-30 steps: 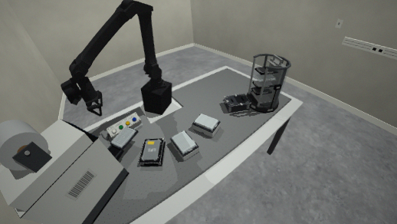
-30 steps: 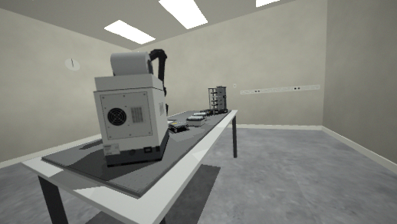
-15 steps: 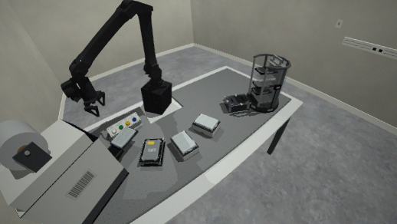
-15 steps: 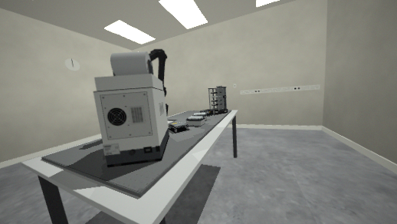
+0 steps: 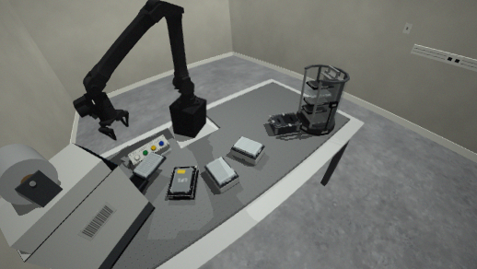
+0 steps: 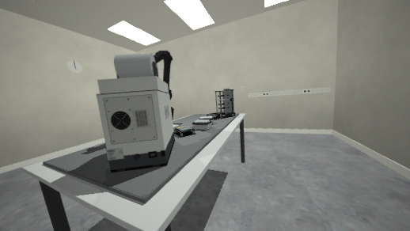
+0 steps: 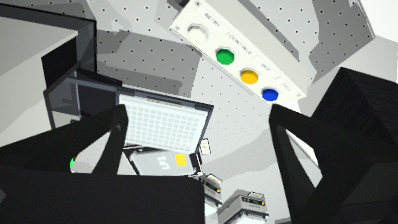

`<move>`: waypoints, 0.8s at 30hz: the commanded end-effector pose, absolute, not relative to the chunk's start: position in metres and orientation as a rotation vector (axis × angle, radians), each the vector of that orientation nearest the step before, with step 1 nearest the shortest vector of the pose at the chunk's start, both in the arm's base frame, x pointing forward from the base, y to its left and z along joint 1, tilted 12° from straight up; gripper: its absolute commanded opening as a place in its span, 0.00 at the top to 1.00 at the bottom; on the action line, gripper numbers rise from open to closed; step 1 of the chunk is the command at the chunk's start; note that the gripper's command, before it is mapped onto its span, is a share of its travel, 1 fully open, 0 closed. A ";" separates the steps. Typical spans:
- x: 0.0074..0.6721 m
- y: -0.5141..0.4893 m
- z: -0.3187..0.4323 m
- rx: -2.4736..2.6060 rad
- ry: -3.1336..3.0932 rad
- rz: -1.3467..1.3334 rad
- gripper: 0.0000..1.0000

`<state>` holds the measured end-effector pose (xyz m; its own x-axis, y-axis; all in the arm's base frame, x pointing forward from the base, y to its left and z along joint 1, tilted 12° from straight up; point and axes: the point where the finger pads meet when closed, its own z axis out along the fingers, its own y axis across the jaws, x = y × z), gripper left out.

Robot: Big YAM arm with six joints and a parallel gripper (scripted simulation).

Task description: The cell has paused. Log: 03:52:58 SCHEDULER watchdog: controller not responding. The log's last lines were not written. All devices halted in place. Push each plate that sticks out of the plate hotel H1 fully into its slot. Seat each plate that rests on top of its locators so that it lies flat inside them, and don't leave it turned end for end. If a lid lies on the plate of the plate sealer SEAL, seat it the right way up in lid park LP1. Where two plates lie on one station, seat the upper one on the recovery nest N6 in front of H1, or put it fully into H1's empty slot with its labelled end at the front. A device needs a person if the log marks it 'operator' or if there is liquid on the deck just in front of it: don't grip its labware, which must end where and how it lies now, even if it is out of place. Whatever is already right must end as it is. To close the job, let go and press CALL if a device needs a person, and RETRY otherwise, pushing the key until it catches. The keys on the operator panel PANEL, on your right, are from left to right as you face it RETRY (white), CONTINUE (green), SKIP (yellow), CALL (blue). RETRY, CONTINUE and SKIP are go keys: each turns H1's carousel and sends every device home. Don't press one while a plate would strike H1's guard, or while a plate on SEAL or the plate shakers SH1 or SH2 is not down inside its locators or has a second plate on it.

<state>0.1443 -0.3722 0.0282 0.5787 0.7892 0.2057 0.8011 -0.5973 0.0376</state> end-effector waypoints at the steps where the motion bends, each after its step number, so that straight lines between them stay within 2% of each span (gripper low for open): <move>1: 0.154 -0.397 0.043 -2.863 -1.242 -0.293 0.00; 24: 0.154 -0.397 0.043 -3.034 -0.503 -0.277 0.00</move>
